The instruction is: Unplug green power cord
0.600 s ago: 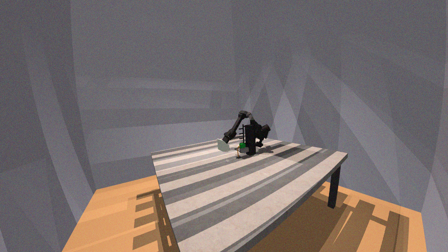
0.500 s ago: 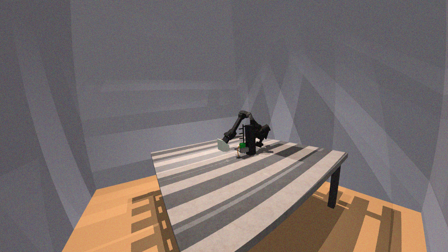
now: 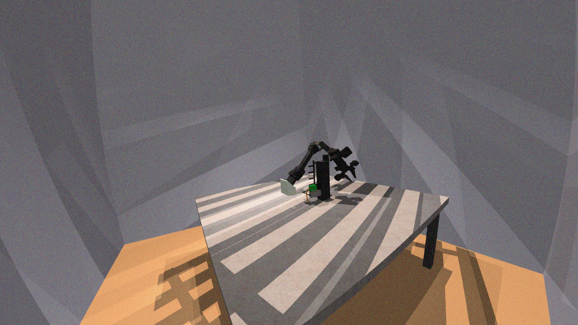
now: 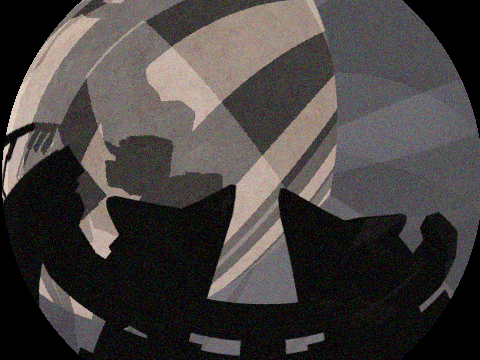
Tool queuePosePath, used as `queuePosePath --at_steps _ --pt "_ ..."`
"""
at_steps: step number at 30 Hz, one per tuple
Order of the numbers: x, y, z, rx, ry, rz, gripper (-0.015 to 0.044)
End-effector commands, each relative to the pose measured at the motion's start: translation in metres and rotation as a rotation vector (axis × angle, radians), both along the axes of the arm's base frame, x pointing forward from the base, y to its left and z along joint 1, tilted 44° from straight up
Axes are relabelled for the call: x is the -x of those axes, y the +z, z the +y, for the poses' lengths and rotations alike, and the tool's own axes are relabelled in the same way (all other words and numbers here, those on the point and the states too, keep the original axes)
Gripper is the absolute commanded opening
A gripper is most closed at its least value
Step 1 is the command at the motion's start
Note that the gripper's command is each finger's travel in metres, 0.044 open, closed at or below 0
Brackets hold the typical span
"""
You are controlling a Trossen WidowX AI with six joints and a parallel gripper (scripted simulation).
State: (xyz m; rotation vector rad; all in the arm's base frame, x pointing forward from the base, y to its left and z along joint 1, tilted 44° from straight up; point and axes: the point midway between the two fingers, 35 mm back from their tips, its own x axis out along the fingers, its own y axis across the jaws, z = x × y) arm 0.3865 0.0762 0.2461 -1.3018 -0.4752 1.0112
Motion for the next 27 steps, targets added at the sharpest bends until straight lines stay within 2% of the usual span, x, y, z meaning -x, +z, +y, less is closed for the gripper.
queuePosePath --at_steps 1,7,14,20,22,27 --pt "-0.024 0.005 -0.040 -0.033 -0.199 0.116 0.0160" --pt "-0.046 0.005 -0.091 -0.116 -0.439 0.271 0.0160" --pt "-0.060 -0.044 -0.174 -0.394 -0.812 0.676 0.0160" --pt "-0.046 -0.087 -0.208 -0.635 -1.028 1.005 0.0160" --pt "-0.033 -0.106 -0.213 -0.754 -1.113 1.179 0.0160" --pt "0.018 -0.163 -0.222 -1.183 -1.440 1.763 0.0160"
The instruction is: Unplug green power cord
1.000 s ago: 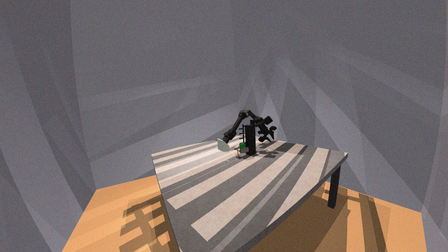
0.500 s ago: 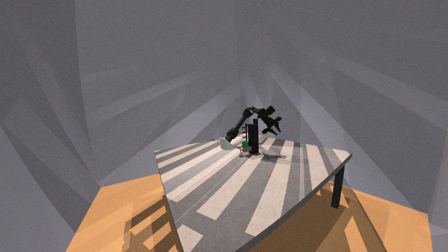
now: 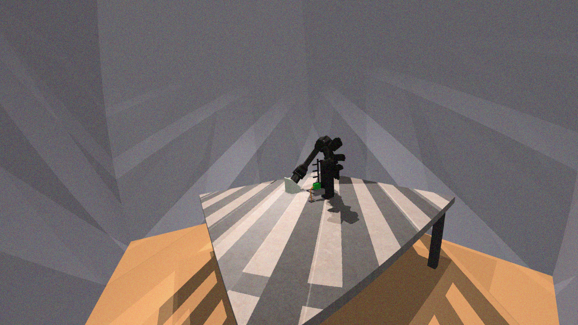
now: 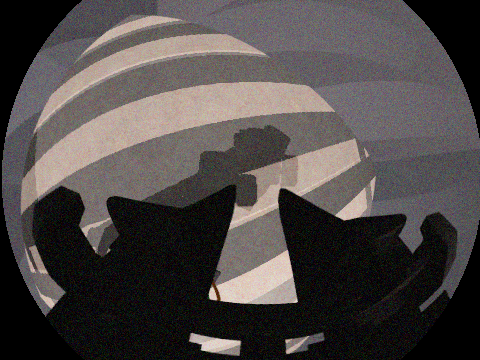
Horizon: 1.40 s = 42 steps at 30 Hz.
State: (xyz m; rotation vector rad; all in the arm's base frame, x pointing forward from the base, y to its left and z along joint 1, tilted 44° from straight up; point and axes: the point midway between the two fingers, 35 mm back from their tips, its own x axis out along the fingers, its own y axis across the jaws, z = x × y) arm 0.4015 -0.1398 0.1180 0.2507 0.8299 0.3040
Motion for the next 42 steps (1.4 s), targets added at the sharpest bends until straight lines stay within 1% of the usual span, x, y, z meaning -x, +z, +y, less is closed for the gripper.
queuePosePath --at_steps 1,7,10,12,27,42 --pt "0.044 -0.044 -0.007 -0.349 -0.357 0.389 0.0160" --pt "0.114 -0.080 0.003 -0.797 -0.941 0.993 0.0160" --pt "0.142 -0.086 0.010 -0.943 -1.202 1.258 0.0160" --pt "0.153 -0.087 0.014 -0.992 -1.309 1.367 0.0160" --pt "0.152 -0.086 0.014 -0.996 -1.318 1.376 0.0160" --pt "0.148 -0.070 0.030 -0.997 -1.317 1.376 0.0160"
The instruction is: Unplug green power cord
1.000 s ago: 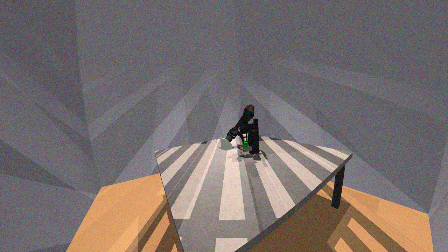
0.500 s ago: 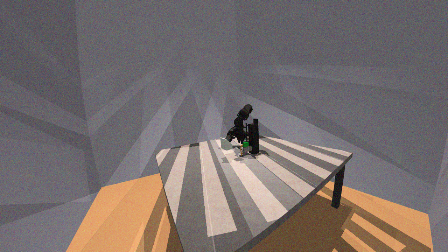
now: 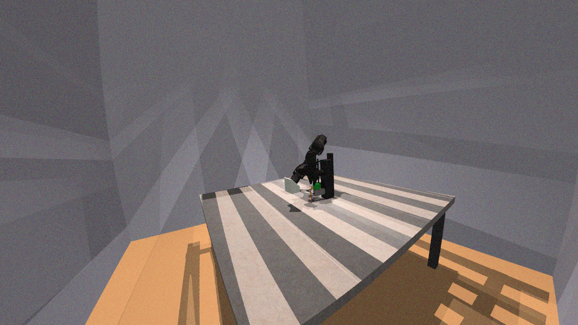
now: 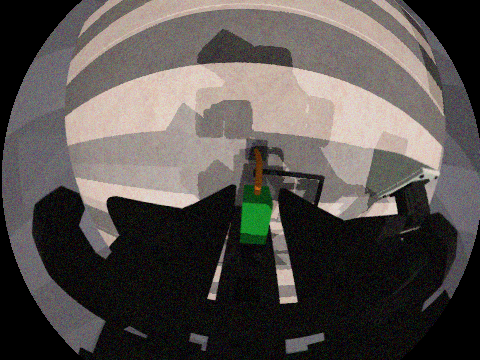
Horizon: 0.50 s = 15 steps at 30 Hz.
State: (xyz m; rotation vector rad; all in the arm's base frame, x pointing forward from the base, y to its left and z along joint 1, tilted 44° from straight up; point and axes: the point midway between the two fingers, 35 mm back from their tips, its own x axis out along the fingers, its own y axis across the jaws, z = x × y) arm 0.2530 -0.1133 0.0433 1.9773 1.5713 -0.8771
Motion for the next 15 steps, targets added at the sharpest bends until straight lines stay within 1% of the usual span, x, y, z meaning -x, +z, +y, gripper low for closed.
queuePosePath --at_steps 1,15 --pt "-0.001 0.005 0.004 -0.003 -0.005 -0.002 0.0160" --pt "-0.003 0.015 0.016 -0.005 -0.005 -0.002 0.0160"
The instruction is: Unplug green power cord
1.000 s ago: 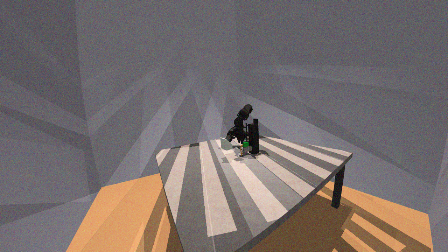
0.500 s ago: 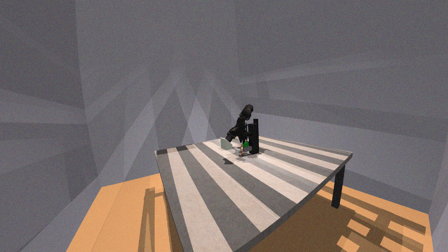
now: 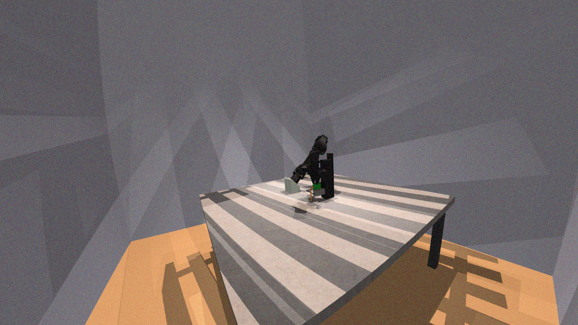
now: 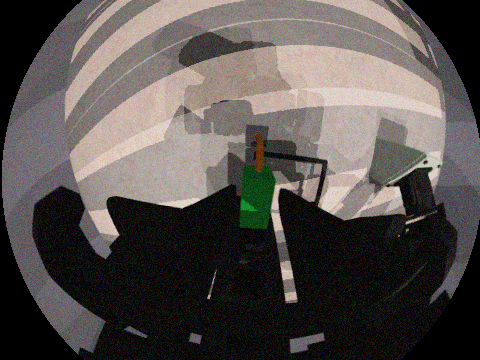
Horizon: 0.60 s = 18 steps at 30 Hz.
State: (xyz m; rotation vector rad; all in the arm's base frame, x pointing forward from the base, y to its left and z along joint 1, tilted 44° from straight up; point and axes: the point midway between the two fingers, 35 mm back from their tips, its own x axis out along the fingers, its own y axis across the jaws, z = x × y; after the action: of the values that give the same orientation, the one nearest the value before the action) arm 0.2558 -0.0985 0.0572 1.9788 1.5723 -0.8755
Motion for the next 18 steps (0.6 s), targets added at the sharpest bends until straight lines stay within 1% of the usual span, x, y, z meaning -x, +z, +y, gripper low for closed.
queuePosePath --at_steps 1,9,13,18 --pt "-0.0006 0.0003 0.0022 -0.003 -0.005 -0.002 0.0160" --pt "-0.0020 -0.0067 0.0089 -0.003 -0.005 -0.002 0.0160" --pt "-0.0015 -0.0053 0.0070 0.000 0.001 0.000 0.0055" --pt "-0.0015 -0.0053 0.0070 0.000 0.001 0.000 0.0022"
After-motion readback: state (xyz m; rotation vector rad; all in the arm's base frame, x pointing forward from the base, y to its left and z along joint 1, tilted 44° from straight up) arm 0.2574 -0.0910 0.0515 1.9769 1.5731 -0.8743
